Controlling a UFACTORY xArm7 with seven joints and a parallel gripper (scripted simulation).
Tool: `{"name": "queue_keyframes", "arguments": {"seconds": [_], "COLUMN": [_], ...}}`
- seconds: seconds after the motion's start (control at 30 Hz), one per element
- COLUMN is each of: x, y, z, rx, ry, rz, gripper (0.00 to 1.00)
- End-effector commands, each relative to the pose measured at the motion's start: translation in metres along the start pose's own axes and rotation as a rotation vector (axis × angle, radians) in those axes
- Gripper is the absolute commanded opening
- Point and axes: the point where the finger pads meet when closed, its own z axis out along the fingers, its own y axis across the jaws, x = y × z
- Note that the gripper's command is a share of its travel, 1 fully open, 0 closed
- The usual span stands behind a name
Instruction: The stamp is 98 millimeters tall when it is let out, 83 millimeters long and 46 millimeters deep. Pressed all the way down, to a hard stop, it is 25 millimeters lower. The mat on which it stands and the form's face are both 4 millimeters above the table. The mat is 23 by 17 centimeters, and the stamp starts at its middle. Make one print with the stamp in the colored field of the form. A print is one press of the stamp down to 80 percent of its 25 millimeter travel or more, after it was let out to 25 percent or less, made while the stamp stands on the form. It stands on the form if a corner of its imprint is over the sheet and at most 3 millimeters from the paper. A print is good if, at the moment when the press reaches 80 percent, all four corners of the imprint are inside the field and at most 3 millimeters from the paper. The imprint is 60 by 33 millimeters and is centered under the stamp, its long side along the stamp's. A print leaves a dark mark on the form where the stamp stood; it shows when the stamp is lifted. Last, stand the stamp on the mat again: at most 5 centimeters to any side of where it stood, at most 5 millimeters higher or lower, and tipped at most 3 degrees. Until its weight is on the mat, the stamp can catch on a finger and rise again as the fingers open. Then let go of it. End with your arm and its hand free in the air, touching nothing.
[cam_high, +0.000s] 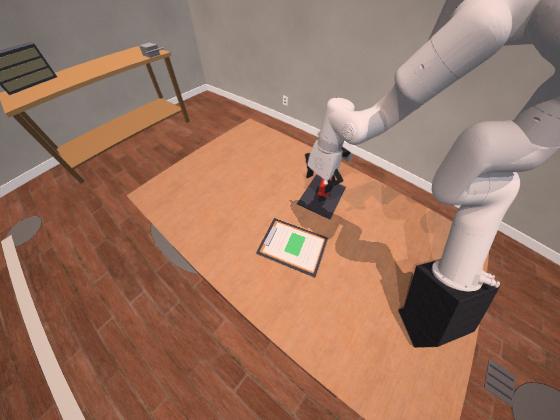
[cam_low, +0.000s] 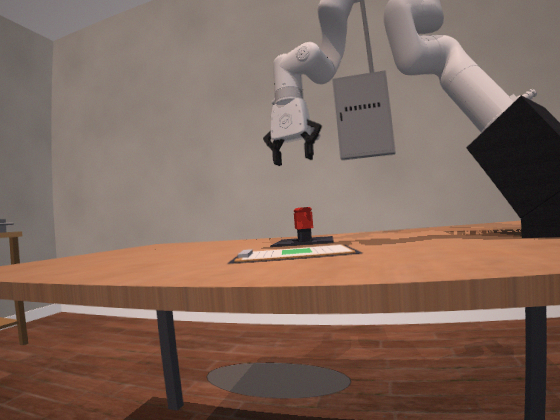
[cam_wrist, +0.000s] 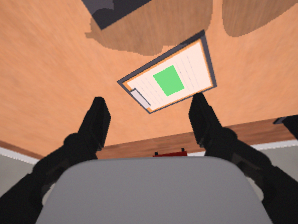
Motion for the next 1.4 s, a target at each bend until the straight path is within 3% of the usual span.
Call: {"name": "queue_keyframes", "arguments": {"seconds": [0.0, 0.3, 0.43, 0.47, 0.6, 0.83, 0.93, 1.0, 1.07, 1.13, 1.37], "x": [-0.057, -0.106, -0.11, -0.111, -0.114, -0.114, -0.114, -0.114, -0.112, -0.11, -0.11], "y": [0.035, 0.094, 0.101, 0.103, 0.108, 0.109, 0.106, 0.106, 0.107, 0.108, 0.108], "z": [0.0, 0.014, 0.016, 0.017, 0.019, 0.02, 0.05, 0.05, 0.08, 0.095, 0.096], "rx": [0.014, 0.021, 0.025, 0.038, 0.056, 0.056, 0.058, 0.058, 0.057, 0.056, 0.055], "ry": [0.038, 0.03, 0.033, 0.047, 0.064, 0.064, 0.062, 0.062, 0.063, 0.063, 0.063], "rz": [0.275, 0.652, 0.738, 0.865, 0.994, 0.999, 0.995, 0.995, 0.997, 1.0, 1.001], "gripper": [1.0, 1.0, 1.0, 1.0, 1.0, 1.0, 1.0, 1.0, 1.0, 1.0, 1.0]}}
